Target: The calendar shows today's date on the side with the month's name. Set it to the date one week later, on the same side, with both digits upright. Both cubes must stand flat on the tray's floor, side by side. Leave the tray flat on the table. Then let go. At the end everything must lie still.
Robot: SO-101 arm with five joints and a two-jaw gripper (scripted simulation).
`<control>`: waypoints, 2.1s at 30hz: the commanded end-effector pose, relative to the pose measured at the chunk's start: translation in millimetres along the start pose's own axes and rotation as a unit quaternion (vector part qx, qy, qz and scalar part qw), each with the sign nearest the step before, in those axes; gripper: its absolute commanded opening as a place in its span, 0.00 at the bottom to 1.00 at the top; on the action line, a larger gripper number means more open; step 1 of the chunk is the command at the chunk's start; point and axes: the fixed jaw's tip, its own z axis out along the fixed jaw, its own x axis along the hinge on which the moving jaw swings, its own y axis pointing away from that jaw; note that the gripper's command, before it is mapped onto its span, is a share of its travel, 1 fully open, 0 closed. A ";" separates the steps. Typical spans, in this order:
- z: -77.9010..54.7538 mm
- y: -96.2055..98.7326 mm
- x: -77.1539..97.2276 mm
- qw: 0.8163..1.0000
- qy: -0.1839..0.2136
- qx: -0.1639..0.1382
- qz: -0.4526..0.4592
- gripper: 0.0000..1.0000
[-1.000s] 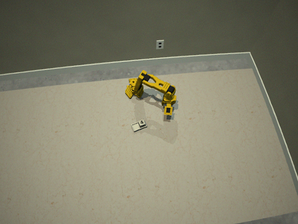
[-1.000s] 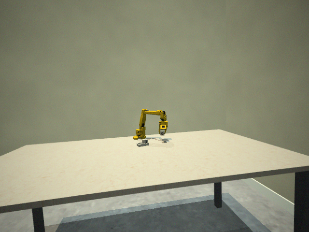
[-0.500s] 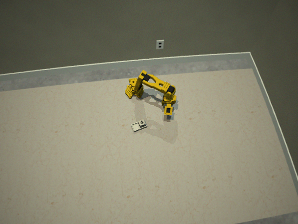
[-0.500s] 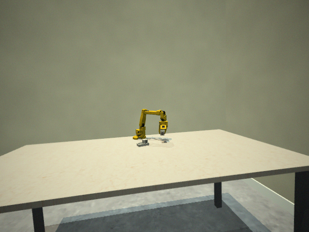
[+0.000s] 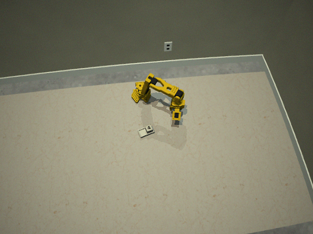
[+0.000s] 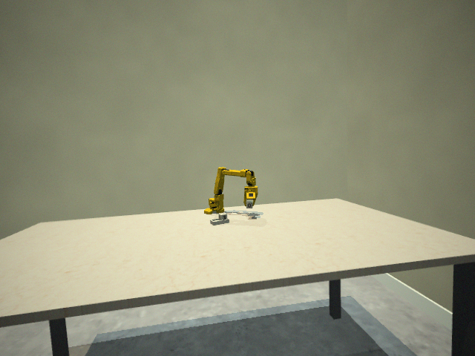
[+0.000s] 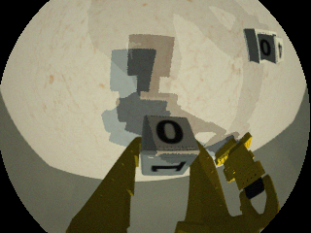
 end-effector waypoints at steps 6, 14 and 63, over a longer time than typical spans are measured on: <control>-11.3 5.2 -0.3 0.999 -0.012 -0.032 0.002 0.00; -6.4 5.4 -0.4 0.999 -0.012 -0.032 0.002 0.00; 10.7 6.4 -0.7 0.999 -0.012 -0.032 0.002 0.00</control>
